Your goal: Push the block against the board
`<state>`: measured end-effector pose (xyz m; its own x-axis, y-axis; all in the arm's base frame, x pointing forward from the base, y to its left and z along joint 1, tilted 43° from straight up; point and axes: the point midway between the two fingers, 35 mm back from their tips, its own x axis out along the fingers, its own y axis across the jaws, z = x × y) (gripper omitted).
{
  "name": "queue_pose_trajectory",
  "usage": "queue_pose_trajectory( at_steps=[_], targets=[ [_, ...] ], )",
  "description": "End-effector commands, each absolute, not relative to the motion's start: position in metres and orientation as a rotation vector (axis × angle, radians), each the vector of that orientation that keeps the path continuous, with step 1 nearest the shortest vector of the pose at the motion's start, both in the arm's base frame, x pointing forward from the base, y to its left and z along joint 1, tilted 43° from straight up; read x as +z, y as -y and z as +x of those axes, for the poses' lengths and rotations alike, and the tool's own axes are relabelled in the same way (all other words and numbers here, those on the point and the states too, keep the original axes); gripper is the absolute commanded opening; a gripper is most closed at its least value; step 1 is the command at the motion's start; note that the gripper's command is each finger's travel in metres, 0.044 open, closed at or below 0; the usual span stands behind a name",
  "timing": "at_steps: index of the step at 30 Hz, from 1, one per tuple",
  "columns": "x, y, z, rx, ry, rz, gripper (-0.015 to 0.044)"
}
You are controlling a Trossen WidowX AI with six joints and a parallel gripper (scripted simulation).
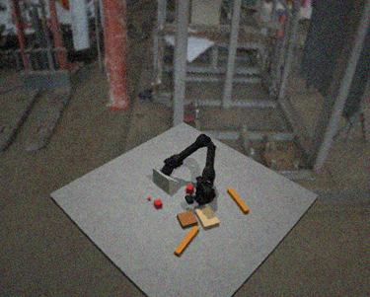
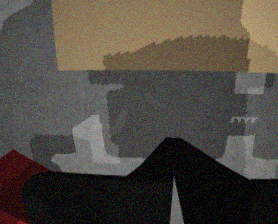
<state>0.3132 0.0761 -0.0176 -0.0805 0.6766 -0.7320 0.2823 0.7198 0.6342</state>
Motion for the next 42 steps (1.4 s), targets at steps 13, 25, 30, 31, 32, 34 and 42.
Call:
queue_pose_trajectory(
  at_steps=[13, 25, 30, 31, 32, 34, 42],
  targets=[
    [0.024, -0.040, 0.307, 0.387, -1.670, 0.784, 0.0000],
    [0.010, -0.028, 0.318, 0.258, -1.706, 0.898, 0.0000],
    [-0.002, -0.012, 0.327, 0.116, -1.743, 1.012, 0.0000],
    [-0.005, -0.008, 0.329, 0.086, -1.750, 1.037, 0.0000],
    [-0.008, -0.005, 0.331, 0.055, -1.756, 1.061, 0.0000],
    [-0.013, 0.003, 0.334, -0.008, -1.769, 1.109, 0.0000],
    [-0.037, 0.032, 0.345, -0.263, -1.802, 1.300, 0.0000]
  ],
)
